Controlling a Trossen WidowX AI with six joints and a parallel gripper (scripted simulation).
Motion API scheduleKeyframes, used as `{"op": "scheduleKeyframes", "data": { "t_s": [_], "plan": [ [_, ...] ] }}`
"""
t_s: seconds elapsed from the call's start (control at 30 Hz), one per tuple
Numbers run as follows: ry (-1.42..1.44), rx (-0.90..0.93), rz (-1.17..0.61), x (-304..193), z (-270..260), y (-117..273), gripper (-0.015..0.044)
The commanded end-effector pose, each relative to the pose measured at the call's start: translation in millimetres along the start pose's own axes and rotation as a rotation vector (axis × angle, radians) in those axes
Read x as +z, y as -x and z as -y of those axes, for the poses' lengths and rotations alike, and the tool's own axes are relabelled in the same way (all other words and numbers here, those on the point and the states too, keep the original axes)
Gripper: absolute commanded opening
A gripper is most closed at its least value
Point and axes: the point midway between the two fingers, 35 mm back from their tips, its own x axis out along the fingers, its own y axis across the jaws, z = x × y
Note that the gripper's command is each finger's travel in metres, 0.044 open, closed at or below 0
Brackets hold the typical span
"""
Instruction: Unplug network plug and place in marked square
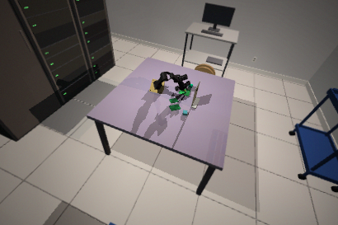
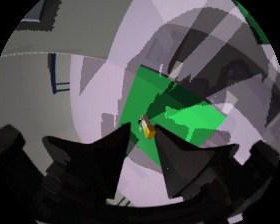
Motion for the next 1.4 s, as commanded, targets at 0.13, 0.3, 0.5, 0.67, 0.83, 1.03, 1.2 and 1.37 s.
{"op": "scheduleKeyframes", "data": {
  "t_s": [0.13,0.3,0.5,0.67,0.83,1.03,1.2,1.37],
  "plan": [
    [0.000,-0.001,-0.001,-1,0,5,0.0156],
    [0.001,-0.003,-0.003,-1,0,12,0.0156],
    [0.002,-0.004,-0.004,-2,1,21,0.0156],
    [0.003,-0.005,-0.004,-2,1,28,0.0156],
    [0.002,-0.006,-0.005,-3,-2,31,0.0156],
    [0.002,-0.006,-0.007,-4,-8,38,0.0156],
    [0.002,-0.007,-0.008,-5,-12,44,0.0156],
    [0.002,-0.007,-0.009,-5,-17,50,0.0156]
  ]
}}
